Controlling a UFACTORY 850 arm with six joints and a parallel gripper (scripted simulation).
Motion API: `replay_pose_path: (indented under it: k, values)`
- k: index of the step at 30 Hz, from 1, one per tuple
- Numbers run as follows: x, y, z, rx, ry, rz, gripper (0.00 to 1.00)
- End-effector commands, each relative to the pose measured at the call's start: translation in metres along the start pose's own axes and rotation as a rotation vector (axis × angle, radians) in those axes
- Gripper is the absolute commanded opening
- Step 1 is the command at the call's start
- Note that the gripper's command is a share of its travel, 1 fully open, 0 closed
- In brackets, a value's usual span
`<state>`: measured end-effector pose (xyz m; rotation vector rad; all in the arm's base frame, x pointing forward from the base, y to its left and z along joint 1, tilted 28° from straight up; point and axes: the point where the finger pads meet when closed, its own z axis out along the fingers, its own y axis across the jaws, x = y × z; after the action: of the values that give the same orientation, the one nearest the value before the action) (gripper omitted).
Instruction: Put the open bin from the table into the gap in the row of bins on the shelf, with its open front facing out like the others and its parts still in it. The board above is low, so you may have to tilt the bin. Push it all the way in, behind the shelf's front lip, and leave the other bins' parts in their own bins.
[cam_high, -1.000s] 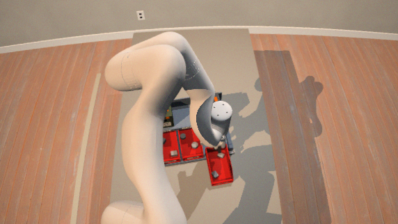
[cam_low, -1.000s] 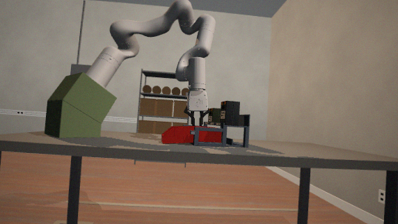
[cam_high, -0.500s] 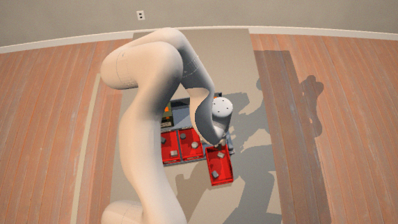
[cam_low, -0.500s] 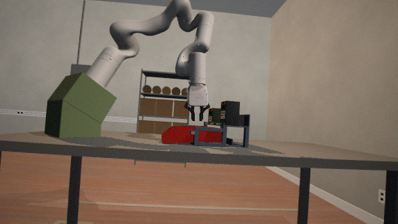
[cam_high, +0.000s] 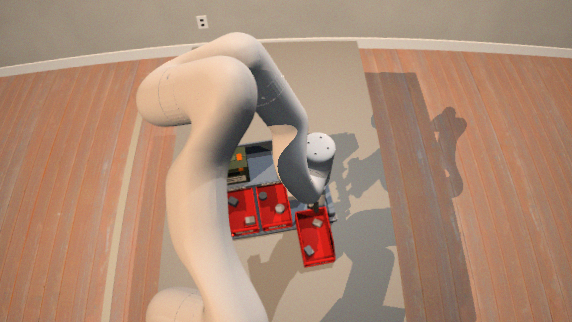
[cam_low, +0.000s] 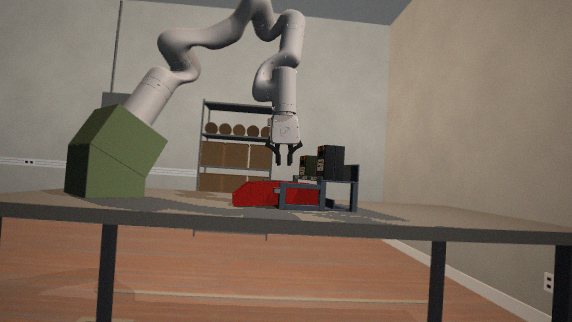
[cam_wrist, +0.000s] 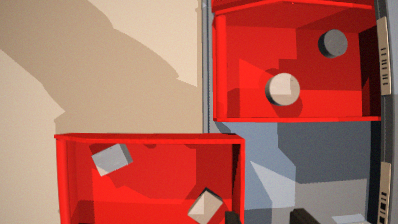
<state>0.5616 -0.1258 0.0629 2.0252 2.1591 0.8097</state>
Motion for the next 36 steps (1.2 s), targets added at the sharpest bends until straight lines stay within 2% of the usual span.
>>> replay_pose_path:
  k: [1,14,36]
  values:
    - [-0.0005,0.0015,-0.0060,-0.002,-0.001,-0.001,0.34]
    - [-0.0005,0.0017,-0.0077,-0.002,-0.001,-0.001,0.34]
    - [-0.0005,0.0009,0.0019,-0.002,-0.001,-0.001,0.34]
